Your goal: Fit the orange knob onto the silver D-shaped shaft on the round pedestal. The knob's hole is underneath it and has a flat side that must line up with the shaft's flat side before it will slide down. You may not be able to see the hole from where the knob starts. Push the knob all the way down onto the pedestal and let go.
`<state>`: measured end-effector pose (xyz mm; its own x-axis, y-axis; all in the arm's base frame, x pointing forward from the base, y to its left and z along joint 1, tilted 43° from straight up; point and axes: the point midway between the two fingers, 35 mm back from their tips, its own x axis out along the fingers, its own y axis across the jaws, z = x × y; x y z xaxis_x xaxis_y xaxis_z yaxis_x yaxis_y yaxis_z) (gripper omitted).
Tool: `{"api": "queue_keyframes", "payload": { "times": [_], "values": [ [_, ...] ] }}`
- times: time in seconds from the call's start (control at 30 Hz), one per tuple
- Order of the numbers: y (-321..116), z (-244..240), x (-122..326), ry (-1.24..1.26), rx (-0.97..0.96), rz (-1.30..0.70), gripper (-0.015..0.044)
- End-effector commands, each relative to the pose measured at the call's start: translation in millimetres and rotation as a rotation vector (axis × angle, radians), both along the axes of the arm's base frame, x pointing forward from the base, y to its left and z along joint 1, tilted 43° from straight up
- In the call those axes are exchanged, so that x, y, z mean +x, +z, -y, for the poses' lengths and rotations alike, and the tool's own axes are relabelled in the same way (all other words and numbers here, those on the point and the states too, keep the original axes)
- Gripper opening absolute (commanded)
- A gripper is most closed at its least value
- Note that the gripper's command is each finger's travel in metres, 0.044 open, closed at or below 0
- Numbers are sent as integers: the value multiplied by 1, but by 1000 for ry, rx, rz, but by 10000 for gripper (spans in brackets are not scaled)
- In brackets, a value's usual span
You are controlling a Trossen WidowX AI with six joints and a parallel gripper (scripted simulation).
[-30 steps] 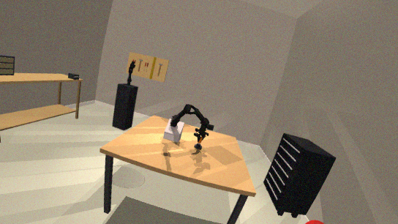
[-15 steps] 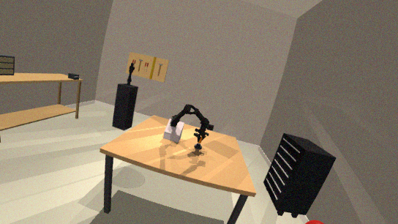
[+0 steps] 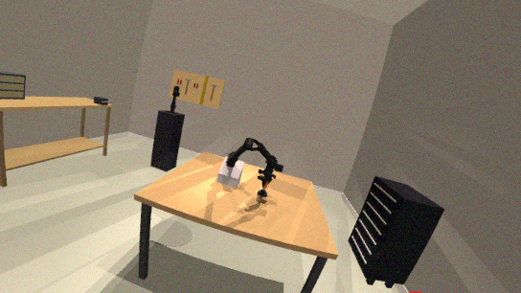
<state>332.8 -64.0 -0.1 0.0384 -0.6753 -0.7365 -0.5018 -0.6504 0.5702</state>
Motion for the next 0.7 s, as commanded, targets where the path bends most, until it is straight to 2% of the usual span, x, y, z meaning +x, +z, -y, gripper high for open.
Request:
{"api": "queue_keyframes", "payload": {
  "times": [0.0,0.67],
  "values": [
    [-1,-1,0,65,-3,-58,0],
    [-3,2,-1,65,-4,-58,0]
  ]
}}
